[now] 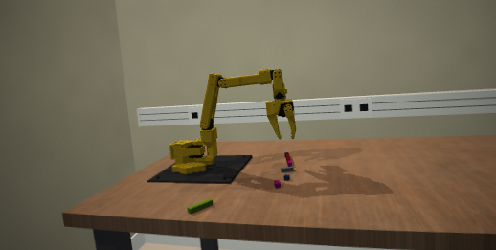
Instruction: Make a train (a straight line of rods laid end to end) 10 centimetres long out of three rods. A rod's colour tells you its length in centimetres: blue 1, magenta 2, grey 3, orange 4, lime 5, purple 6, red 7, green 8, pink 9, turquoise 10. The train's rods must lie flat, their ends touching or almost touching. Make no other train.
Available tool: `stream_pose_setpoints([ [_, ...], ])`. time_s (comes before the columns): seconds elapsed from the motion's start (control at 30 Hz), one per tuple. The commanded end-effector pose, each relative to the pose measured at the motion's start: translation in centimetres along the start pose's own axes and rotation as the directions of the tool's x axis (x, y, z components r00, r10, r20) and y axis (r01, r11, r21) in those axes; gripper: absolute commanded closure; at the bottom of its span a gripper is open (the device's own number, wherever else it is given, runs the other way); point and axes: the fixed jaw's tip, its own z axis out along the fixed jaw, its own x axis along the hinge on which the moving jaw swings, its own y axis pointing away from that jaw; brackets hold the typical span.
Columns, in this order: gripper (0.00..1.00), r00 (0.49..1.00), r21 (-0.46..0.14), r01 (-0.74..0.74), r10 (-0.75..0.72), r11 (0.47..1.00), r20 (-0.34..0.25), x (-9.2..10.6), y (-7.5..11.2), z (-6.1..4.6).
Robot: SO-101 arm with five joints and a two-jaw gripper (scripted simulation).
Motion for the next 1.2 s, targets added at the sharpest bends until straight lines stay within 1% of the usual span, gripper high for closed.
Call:
stream_pose_setpoints([
  [0.0,0.83,0.995,0.008,-0.099,0.099,0.995,0.003,0.4,0.6,-0.6],
  [0.1,0.83,0.981,0.026,-0.195,0.194,0.981,0.009,0.5,1.0,-1.3],
  [0.2,0.83,0.954,0.044,-0.300,0.299,0.953,0.019,0.8,1.4,-1.9],
  [0.3,0.83,0.912,0.062,-0.411,0.409,0.910,0.034,1.0,1.9,-2.6],
  [0.4,0.83,0.858,0.077,-0.514,0.511,0.854,0.053,1.2,2.4,-3.1],
  [0.47,0.83,0.858,0.077,-0.514,0.511,0.854,0.053,1.2,2.4,-3.1],
  [0.7,0.83,0.679,0.098,-0.734,0.726,0.672,0.111,1.7,3.8,-4.3],
  [0.83,0.83,0.557,0.098,-0.830,0.817,0.548,0.148,1.9,4.5,-4.8],
  [0.97,0.83,0.424,0.090,-0.906,0.886,0.414,0.187,2.2,5.3,-5.2],
  [1.03,0.83,0.424,0.090,-0.906,0.886,0.414,0.187,2.2,5.3,-5.2],
  [1.17,0.83,0.297,0.075,-0.955,0.929,0.288,0.221,2.3,5.9,-5.4],
])
